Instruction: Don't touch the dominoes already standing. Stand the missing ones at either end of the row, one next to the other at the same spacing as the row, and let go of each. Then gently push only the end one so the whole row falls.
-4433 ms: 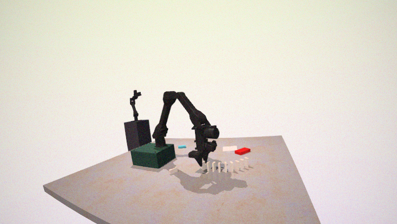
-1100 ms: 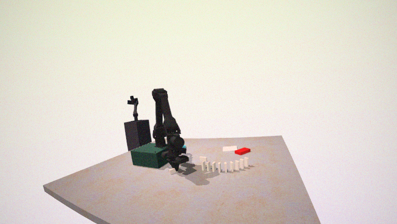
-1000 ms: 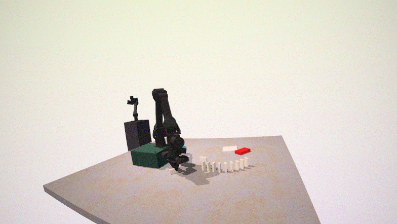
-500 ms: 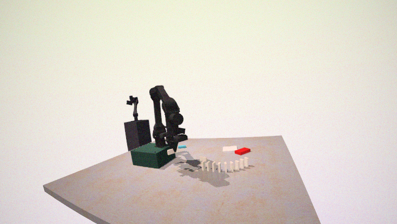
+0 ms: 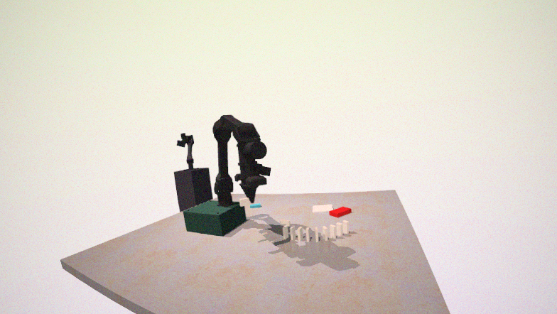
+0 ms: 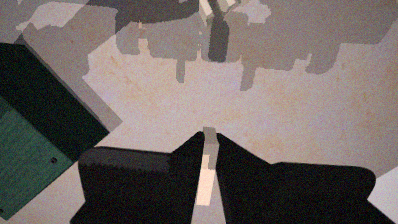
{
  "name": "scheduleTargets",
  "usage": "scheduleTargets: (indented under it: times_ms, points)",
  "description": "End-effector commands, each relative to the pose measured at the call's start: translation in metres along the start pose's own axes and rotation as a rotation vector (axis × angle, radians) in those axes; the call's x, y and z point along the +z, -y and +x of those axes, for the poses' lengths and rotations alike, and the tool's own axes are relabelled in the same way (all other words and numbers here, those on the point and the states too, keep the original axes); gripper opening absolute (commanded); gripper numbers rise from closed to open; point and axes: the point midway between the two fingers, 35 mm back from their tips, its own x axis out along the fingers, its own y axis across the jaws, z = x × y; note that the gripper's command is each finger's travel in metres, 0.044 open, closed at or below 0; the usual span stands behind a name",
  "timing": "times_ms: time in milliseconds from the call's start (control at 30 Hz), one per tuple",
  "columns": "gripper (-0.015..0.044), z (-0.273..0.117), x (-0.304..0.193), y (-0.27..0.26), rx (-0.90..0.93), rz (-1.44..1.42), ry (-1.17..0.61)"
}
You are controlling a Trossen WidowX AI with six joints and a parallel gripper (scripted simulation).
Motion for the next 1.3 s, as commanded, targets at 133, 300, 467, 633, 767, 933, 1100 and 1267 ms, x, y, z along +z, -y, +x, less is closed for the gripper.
scheduleTargets:
  times_ms: [133, 300, 467, 633, 767, 933, 1100, 1267]
  points:
    - [0.0026, 0.007, 0.009, 0.067, 0.003, 0.329, 0.003]
    - [0.0026, 0.013, 0.011, 0.087, 0.002, 0.441, 0.003]
    - [0.0026, 0.017, 0.011, 0.093, -0.016, 0.471, 0.031]
    - [0.0026, 0.031, 0.008, 0.112, -0.072, 0.565, 0.127]
    - [0.0026, 0.041, 0.007, 0.126, -0.114, 0.624, 0.209]
    - [0.0026, 0.052, 0.007, 0.142, -0.161, 0.682, 0.314]
    - [0.0026, 0.06, 0.006, 0.157, -0.207, 0.731, 0.421]
    - [0.0026, 0.066, 0.006, 0.171, -0.249, 0.769, 0.529]
